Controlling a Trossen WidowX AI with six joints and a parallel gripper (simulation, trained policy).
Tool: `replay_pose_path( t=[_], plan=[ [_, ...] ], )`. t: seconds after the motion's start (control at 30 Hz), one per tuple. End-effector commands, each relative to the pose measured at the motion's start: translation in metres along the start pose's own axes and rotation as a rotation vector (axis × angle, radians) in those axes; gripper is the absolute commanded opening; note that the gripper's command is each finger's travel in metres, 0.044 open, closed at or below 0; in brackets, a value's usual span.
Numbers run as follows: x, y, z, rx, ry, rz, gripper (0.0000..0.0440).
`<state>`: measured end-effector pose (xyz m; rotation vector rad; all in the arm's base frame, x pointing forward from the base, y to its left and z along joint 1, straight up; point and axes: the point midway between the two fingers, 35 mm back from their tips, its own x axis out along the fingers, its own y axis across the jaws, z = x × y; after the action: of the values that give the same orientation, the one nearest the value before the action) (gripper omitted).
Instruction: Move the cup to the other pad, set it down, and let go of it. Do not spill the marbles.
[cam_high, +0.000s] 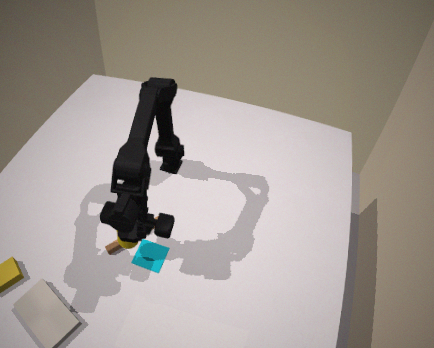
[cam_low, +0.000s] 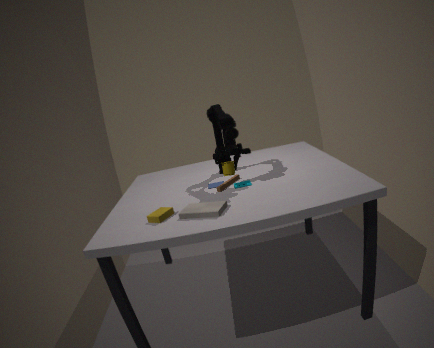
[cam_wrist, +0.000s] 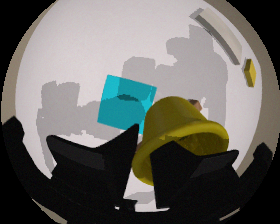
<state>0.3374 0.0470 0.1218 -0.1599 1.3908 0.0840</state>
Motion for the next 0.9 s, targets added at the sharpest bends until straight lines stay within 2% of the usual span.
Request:
replay_pose_path(
  t=[0.0, 0.47, 0.77, 0.87],
  plan=[
    [0.005, 0.011, 0.004, -0.006, -0.004, 0.005, 0.0],
    [0.03, 0.048, 0.003, -0.024, -0.011, 0.008, 0.0008],
    [0.05, 0.051, -0.007, -0.014, -0.003, 0.003, 0.0055],
    [0.05, 0.051, -0.005, -0.006, -0.019, 0.009, 0.0095]
  ],
)
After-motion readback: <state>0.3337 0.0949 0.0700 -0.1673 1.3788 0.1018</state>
